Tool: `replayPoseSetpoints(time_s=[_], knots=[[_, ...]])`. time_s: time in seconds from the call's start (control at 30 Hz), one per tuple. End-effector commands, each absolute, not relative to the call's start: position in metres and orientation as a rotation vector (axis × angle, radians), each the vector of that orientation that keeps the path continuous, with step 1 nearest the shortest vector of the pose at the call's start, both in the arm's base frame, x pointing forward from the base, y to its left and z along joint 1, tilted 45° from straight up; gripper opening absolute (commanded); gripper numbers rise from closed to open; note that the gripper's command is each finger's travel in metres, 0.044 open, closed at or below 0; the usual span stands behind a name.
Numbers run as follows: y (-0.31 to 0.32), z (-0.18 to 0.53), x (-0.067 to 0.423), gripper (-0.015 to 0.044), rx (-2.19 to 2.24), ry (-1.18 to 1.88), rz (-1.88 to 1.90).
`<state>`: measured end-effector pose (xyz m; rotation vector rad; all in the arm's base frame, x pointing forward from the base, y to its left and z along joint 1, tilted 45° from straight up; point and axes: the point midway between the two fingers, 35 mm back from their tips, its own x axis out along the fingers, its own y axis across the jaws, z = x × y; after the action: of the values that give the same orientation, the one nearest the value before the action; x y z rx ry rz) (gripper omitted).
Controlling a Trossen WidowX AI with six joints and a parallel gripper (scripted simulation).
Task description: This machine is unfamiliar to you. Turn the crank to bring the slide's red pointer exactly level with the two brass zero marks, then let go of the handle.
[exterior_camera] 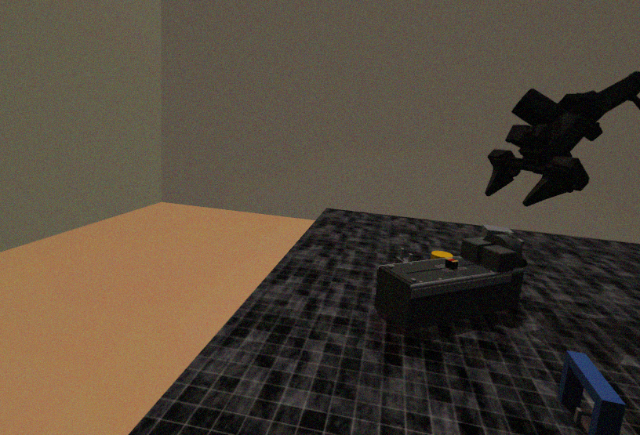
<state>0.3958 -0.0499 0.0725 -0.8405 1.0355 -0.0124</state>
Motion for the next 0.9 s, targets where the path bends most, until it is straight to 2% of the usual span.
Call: replayPoseSetpoints(time_s=[0.0,0.47,0.7,0.87], knots=[[-0.041,0.065,0.411,0.044,-0.819,1.019,-0.078],[-0.004,0.024,0.454,0.044,-0.739,0.93,-0.301],[-0.041,-0.013,0.449,0.044,-0.74,0.931,-0.301],[-0.046,-0.018,0.447,0.044,-0.741,0.93,-0.302]])
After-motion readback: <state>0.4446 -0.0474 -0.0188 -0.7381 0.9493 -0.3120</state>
